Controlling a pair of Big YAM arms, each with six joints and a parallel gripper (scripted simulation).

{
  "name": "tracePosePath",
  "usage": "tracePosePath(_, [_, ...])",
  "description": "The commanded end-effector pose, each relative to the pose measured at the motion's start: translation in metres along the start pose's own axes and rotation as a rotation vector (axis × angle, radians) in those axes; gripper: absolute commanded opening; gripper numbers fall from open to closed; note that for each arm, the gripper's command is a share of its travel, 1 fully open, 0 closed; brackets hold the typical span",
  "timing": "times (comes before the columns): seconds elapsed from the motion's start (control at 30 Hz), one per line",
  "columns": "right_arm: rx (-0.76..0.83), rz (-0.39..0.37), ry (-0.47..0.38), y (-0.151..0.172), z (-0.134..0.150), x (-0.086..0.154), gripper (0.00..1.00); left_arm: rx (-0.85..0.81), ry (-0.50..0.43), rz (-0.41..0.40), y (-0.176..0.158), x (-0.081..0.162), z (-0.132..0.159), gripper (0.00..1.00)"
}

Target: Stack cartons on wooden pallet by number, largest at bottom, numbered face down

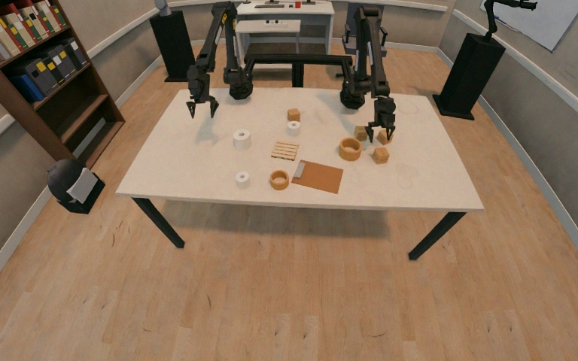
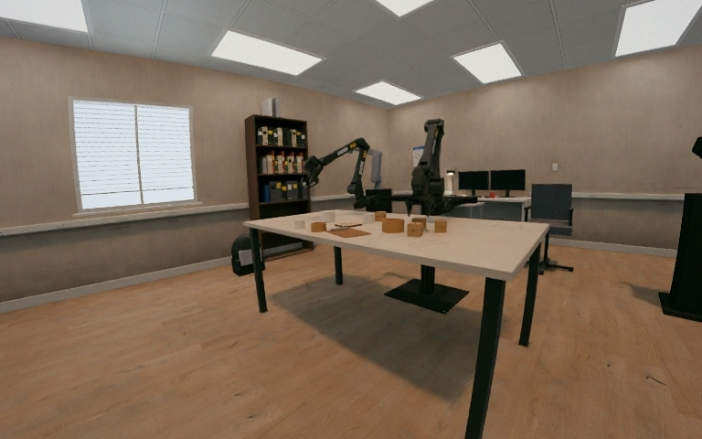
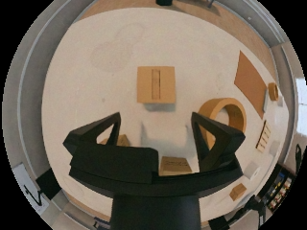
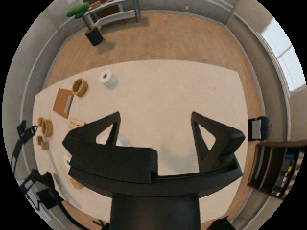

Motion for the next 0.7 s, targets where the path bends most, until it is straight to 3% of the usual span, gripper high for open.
tracePosePath(0.0, [0.017,0.011,-0.034,-0.006,-0.020,0.006,1.00,0.004,-0.011,0.005,-0.006,0.000,-0.018,1.00])
tracePosePath(0.07, [0.035,0.006,-0.053,-0.005,-0.034,0.006,1.00,-0.002,-0.023,0.005,-0.006,-0.002,-0.022,0.83])
tracePosePath(0.23, [0.104,-0.047,-0.112,0.026,-0.057,-0.016,1.00,0.005,-0.020,0.002,0.001,-0.013,-0.013,0.83])
tracePosePath(0.33, [0.169,-0.114,-0.166,0.070,-0.077,-0.037,1.00,0.004,-0.018,0.005,0.000,-0.015,-0.012,0.83])
tracePosePath(0.43, [0.243,-0.206,-0.231,0.140,-0.097,-0.059,1.00,0.004,-0.028,0.008,-0.001,-0.014,-0.014,0.83])
tracePosePath(0.5, [0.243,-0.206,-0.231,0.140,-0.097,-0.059,1.00,0.004,-0.028,0.008,-0.001,-0.014,-0.014,0.83])
tracePosePath(0.67, [0.364,-0.374,-0.367,0.292,-0.118,-0.070,1.00,0.005,-0.023,0.006,0.000,-0.015,-0.013,0.83])
Point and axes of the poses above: on each arm, the point where the finger pads meet when closed, its own x axis back along the fingers, its own y axis across the jaws, z = x × y, the point moved 3 cm from there along x, back along the fingers, and after that the axes turned 12 degrees about x, right-handed, at the moved point
